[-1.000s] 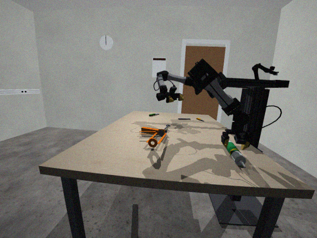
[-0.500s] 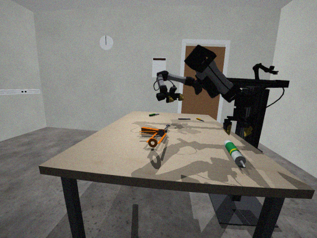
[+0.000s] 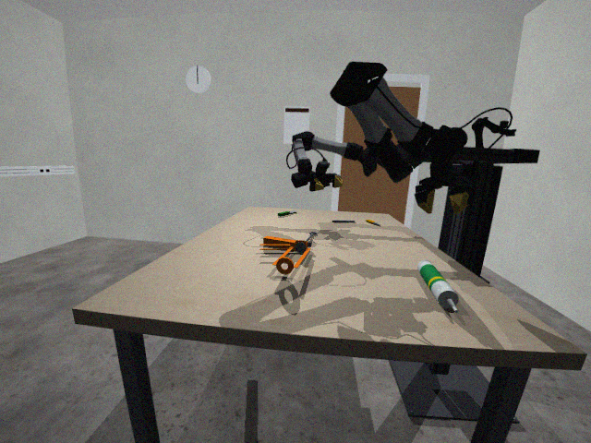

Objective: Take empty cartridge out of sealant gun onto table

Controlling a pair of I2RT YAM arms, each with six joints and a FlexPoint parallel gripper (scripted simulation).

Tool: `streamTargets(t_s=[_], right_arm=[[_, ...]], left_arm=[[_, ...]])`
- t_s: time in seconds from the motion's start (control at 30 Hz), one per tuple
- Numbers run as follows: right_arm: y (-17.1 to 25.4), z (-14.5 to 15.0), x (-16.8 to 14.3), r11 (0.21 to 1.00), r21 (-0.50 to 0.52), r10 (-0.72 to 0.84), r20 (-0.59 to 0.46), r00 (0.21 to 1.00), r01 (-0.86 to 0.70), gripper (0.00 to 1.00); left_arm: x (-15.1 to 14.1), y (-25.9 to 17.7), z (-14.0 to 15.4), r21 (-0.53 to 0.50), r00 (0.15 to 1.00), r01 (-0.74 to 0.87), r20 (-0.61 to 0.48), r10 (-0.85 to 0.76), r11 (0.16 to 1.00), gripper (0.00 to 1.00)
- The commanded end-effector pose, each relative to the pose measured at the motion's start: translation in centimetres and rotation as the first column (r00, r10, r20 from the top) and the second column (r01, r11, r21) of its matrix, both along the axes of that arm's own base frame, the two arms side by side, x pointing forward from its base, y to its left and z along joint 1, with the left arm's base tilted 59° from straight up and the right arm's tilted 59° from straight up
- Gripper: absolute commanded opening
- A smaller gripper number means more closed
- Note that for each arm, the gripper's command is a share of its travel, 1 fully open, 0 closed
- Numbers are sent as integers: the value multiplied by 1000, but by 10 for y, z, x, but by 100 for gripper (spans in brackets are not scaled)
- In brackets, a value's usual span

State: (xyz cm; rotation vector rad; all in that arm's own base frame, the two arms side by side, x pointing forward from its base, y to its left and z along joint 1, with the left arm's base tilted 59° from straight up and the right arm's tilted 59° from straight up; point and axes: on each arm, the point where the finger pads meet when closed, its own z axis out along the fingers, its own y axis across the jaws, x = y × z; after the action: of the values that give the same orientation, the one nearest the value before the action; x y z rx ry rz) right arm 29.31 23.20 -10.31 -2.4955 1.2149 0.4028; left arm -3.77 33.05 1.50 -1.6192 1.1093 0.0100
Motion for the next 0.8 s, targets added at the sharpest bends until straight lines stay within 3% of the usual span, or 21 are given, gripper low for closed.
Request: streamTargets(t_s=[0.0,0.4,0.77], right_arm=[[5,4,-1,1000,8,16,6,1000,-16,100],[5,4,-1,1000,8,16,6,1000,-16,100],[5,4,-1,1000,8,16,6,1000,-16,100]], left_arm=[[-14,-17,22,0,996,-54,66,54,999,85],[-43,-32,45,47,986,-160,54,157,986,85],[-39,-32,42,37,987,-150,57,148,988,85]])
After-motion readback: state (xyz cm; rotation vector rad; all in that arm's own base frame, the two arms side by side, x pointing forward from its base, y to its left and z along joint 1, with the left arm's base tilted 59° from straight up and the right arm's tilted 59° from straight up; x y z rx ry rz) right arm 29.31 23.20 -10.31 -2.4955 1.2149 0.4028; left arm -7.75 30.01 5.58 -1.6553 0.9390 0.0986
